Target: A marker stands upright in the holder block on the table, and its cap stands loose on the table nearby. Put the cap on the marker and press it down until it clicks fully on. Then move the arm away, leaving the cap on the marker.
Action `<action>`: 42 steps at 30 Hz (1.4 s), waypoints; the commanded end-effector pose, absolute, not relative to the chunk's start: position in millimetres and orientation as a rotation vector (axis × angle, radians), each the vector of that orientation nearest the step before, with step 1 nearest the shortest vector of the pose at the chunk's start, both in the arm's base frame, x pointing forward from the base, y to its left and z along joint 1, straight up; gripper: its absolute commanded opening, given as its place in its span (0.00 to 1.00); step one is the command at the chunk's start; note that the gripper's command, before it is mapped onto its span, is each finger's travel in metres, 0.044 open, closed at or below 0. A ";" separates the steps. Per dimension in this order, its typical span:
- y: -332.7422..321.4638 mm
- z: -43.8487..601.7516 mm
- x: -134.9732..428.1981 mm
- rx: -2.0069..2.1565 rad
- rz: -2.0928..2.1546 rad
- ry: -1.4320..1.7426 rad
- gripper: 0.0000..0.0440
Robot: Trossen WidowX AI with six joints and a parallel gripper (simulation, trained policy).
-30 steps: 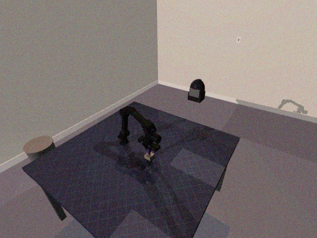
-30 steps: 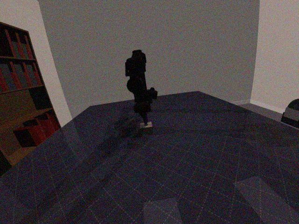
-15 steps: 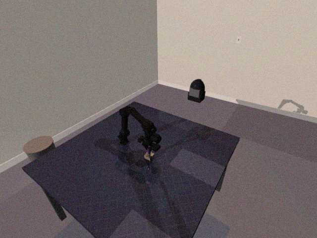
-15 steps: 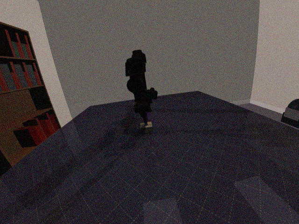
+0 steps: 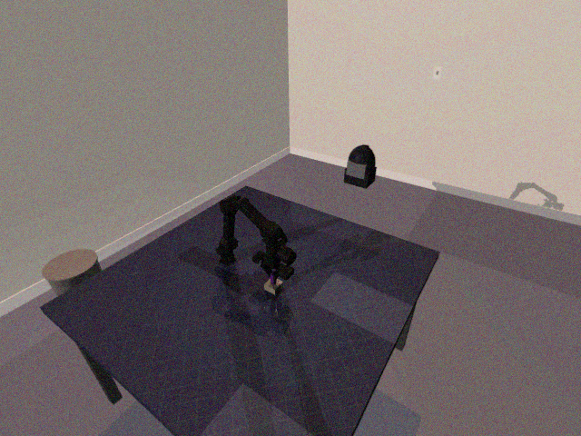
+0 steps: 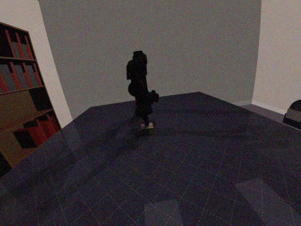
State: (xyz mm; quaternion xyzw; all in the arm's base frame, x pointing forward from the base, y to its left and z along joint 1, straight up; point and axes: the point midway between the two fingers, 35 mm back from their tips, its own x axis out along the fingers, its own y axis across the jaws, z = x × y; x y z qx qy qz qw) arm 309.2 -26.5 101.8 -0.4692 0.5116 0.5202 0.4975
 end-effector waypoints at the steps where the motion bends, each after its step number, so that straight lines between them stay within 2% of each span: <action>1: -25.4 86.3 298.4 -1.108 1.318 1.274 0.19; 35: -27.8 84.5 298.1 -1.129 1.326 1.272 0.31; 42: -24.2 83.5 290.4 -1.108 1.352 1.275 0.46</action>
